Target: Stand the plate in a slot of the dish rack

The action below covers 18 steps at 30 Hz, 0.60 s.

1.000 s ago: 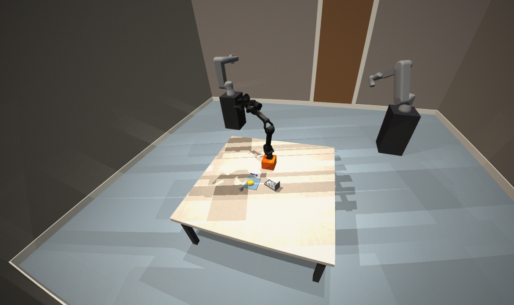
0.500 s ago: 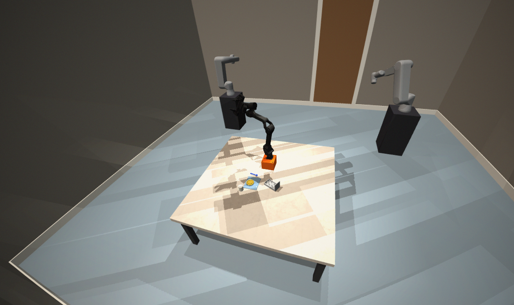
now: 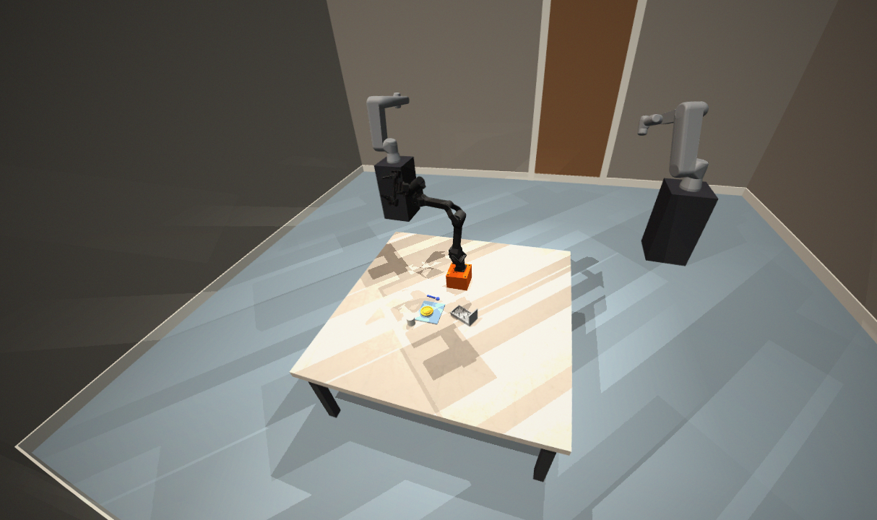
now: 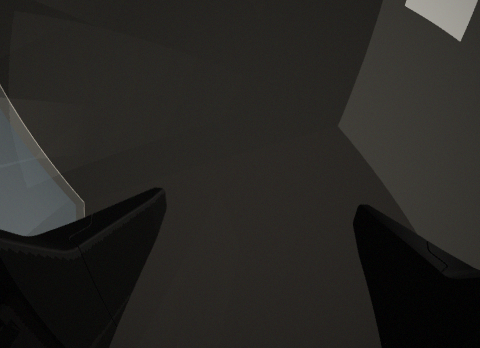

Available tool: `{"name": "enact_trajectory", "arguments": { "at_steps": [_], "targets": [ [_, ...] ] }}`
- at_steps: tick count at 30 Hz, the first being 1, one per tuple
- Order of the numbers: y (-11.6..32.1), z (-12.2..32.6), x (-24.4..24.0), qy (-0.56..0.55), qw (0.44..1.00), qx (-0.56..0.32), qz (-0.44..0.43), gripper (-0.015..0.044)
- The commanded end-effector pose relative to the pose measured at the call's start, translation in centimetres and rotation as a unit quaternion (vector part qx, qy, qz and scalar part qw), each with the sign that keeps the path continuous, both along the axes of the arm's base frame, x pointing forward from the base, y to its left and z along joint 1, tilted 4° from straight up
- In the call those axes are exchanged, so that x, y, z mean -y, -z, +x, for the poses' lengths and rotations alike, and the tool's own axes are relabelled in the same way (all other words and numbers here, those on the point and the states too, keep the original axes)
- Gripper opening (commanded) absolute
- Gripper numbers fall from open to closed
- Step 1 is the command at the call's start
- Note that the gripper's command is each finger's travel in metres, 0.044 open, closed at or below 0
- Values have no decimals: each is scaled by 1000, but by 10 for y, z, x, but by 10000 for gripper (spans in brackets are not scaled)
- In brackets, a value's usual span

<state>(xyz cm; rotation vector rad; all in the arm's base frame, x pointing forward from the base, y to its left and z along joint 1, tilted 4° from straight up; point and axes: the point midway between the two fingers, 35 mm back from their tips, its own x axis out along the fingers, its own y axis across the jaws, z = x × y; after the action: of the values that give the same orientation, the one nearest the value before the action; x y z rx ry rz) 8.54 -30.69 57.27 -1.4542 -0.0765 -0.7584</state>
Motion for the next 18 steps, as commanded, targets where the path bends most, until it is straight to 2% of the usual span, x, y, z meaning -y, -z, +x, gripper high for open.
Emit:
{"name": "enact_trajectory", "arguments": {
  "at_steps": [1,18],
  "targets": [
    [13,14,17,-21,998,25,53,400],
    [71,90,50,-102,967,54,225,400]
  ]
}}
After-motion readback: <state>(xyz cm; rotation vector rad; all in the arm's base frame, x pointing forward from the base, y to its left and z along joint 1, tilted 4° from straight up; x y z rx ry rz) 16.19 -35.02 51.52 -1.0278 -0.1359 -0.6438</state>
